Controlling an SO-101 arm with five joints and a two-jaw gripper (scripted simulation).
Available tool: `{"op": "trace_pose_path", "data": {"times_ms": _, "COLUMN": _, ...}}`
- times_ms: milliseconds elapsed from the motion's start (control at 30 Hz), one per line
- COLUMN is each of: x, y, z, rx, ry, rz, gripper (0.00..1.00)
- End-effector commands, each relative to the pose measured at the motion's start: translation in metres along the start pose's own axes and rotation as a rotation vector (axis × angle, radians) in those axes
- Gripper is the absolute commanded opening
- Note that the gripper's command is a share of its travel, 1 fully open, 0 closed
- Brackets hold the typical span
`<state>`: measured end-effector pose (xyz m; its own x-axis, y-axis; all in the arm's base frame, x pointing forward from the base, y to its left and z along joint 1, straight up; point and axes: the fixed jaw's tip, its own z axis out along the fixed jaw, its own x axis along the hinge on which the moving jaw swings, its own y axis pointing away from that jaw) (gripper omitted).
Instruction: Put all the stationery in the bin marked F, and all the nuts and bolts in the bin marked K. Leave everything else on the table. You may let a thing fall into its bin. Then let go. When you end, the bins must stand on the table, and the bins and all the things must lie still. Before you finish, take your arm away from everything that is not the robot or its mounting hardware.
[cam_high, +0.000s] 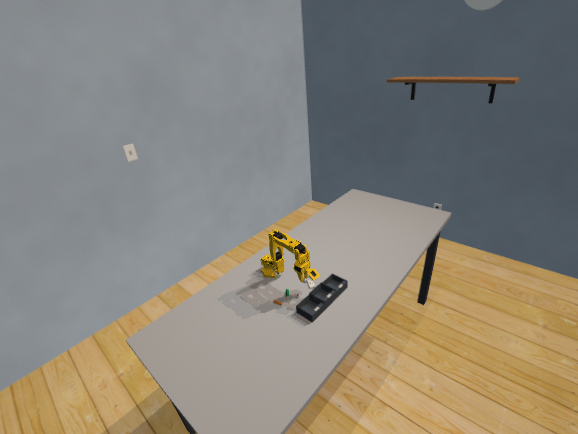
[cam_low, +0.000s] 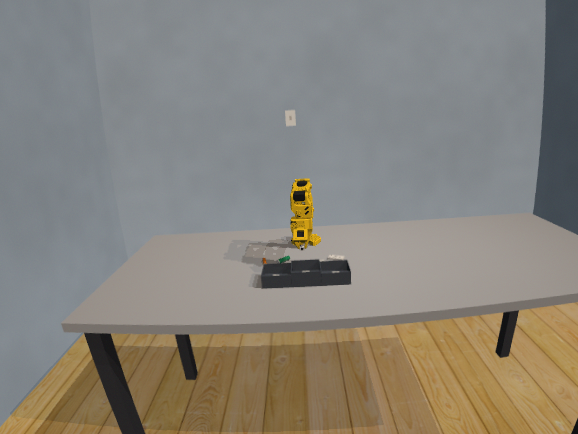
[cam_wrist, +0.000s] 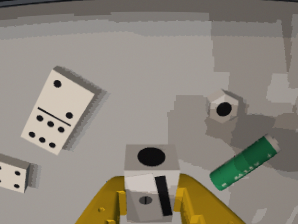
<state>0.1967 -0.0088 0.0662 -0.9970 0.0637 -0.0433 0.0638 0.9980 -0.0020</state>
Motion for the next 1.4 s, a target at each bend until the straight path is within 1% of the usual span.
{"op": "trace_pose_path", "data": {"times_ms": 0, "x": -0.013, "y": 0.002, "z": -0.011, "rx": -0.001, "ry": -0.064, "rz": -0.002, "gripper": 0.00}}
{"op": "trace_pose_path", "data": {"times_ms": 100, "x": -0.015, "y": 0.002, "z": -0.012, "rx": -0.001, "ry": -0.068, "rz": -0.003, "gripper": 0.00}}
{"op": "trace_pose_path", "data": {"times_ms": 400, "x": -0.028, "y": 0.004, "z": -0.018, "rx": -0.001, "ry": -0.097, "rz": -0.008, "gripper": 0.00}}
{"op": "trace_pose_path", "data": {"times_ms": 900, "x": -0.033, "y": 0.004, "z": -0.019, "rx": -0.002, "ry": -0.106, "rz": -0.009, "gripper": 0.00}}
{"op": "trace_pose_path", "data": {"times_ms": 1367, "x": -0.053, "y": 0.006, "z": -0.018, "rx": -0.002, "ry": -0.149, "rz": -0.017, "gripper": 0.00}}
